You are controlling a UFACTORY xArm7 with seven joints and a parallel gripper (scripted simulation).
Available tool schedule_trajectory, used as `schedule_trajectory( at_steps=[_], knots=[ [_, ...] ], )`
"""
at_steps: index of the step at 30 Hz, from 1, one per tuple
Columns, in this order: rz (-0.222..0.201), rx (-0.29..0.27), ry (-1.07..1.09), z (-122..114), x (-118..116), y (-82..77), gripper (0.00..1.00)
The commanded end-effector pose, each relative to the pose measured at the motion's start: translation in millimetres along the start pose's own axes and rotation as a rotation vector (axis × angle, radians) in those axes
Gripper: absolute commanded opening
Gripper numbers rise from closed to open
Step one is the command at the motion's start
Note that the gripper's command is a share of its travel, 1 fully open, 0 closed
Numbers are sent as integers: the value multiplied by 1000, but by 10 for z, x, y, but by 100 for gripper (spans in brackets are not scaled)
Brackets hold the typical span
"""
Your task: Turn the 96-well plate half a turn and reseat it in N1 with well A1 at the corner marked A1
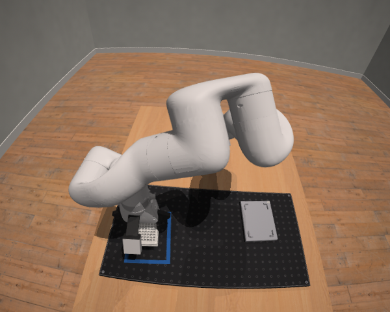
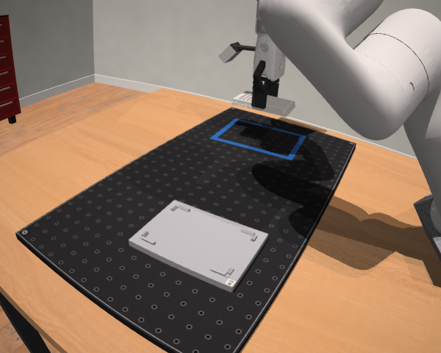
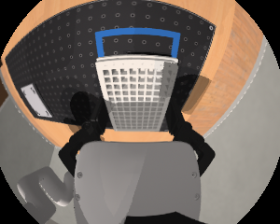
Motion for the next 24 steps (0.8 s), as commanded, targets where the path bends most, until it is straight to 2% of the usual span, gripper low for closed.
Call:
schedule_trajectory(
  at_steps=[1, 15, 24],
  knots=[
    [-3, 2, 0, 5, 9, -15, 0],
    [-3, 2, 0, 5, 9, -15, 0],
    [-3, 2, 0, 5, 10, 102, 0]
  ],
)
Point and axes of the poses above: the point where the finger pads meet when closed, its own y axis out along the fingers, its own x axis across the jaws, z = x × y, the point moved 2 cm from there along -y, back along the fingers, and after that the axes turned 13 degrees about y, right-handed, at the moved point
